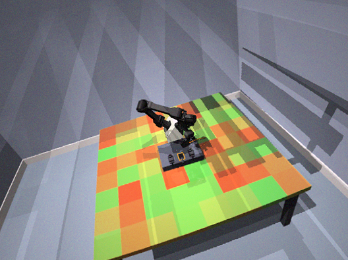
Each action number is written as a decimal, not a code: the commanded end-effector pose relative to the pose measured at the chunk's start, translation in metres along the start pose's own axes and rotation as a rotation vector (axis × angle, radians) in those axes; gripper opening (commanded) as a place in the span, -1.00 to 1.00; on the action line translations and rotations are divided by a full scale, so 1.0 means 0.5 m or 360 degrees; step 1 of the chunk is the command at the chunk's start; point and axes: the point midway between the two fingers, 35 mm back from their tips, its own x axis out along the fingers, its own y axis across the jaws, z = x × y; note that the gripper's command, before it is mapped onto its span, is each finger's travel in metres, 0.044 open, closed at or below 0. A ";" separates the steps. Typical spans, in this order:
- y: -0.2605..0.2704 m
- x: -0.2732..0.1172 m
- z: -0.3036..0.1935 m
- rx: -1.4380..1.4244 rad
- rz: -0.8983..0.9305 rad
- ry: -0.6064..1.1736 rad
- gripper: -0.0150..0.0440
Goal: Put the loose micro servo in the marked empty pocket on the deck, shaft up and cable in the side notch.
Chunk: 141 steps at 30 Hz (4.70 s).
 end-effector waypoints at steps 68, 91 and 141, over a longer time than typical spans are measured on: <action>-0.001 -0.017 -0.038 -0.0011 0.0008 0.0011 -0.49; 0.029 -0.018 -0.146 0.0336 0.0009 0.0017 -0.49; 0.029 -0.018 -0.146 0.2937 -0.0007 0.0021 -0.49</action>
